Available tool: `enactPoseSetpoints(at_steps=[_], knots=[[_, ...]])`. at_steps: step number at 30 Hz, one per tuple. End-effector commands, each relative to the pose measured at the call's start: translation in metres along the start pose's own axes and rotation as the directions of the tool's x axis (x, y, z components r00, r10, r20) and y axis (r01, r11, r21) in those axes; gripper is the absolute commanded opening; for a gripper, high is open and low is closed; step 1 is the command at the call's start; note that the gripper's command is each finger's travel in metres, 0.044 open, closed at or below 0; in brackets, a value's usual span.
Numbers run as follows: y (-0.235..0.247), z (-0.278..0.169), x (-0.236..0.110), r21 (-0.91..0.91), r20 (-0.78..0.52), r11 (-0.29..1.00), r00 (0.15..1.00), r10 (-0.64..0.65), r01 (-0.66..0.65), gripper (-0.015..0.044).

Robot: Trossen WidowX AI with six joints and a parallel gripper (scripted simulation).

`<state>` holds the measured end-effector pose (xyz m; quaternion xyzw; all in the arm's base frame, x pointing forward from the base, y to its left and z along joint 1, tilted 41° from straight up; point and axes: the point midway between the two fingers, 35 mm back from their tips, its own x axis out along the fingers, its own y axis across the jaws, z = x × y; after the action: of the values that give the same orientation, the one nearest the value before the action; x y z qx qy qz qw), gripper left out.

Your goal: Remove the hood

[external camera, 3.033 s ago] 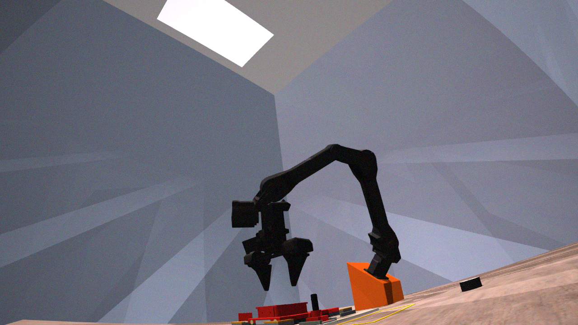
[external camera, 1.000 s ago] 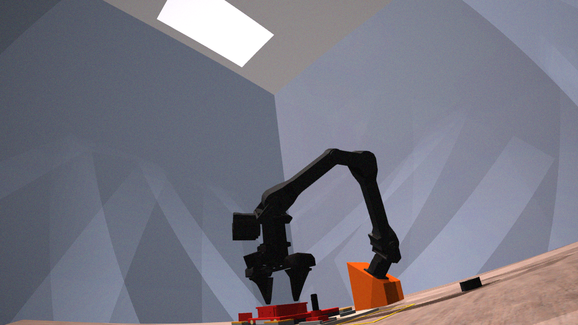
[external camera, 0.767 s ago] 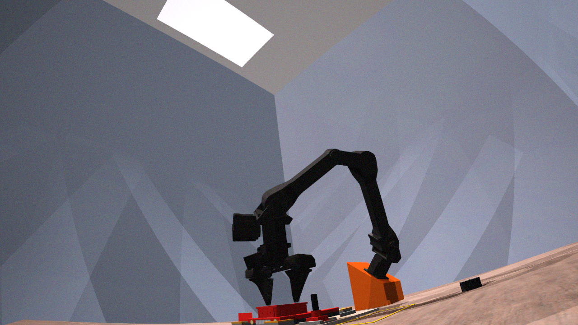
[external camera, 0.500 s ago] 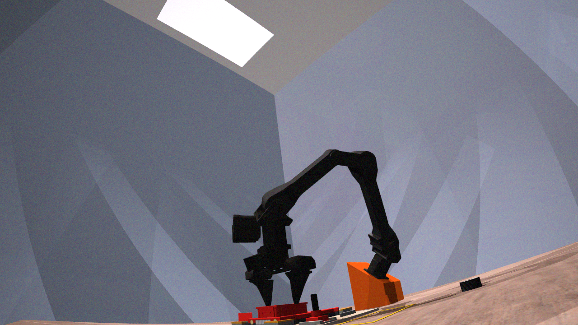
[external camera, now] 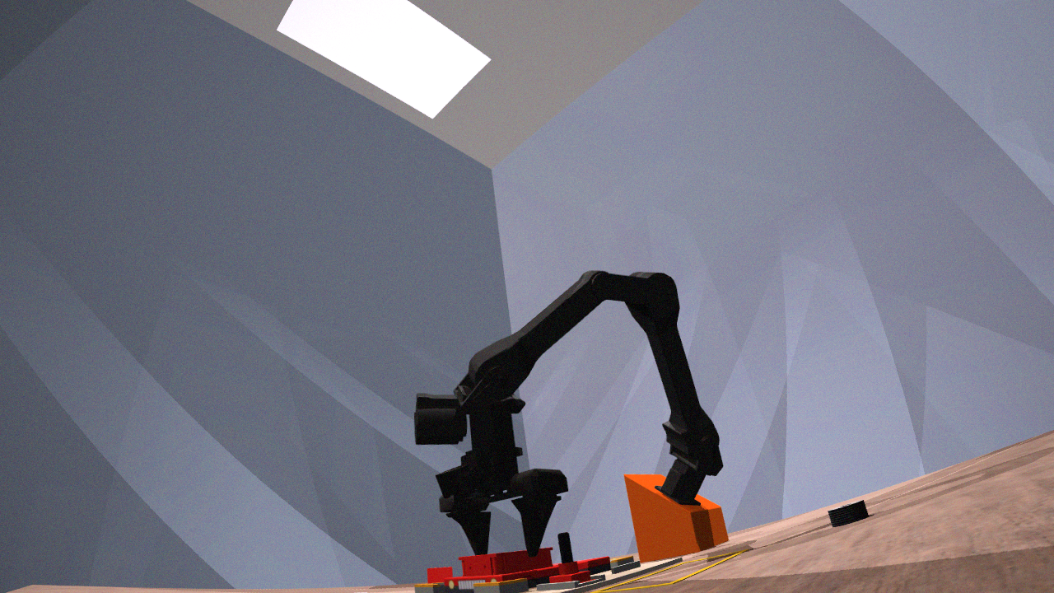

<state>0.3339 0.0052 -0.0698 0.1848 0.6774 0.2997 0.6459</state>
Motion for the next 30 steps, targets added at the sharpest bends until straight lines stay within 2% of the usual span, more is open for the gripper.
enactPoseSetpoints(at_steps=[1,11,15,24,30], knots=[[-0.0002,-0.0011,0.0044,0.008,-0.004,1.000,1.000,0.006,-0.006,0.0440],[0.0000,-0.0013,0.0090,0.008,-0.004,1.000,1.000,0.006,-0.006,0.0440],[0.0001,-0.0001,0.0054,0.000,0.000,1.000,1.000,0.000,0.000,0.0335],[0.0001,-0.0001,0.0054,0.000,0.000,1.000,1.000,0.000,0.000,0.0275],[0.0001,0.0000,0.0032,0.000,0.000,1.000,1.000,0.000,0.000,0.0117]])
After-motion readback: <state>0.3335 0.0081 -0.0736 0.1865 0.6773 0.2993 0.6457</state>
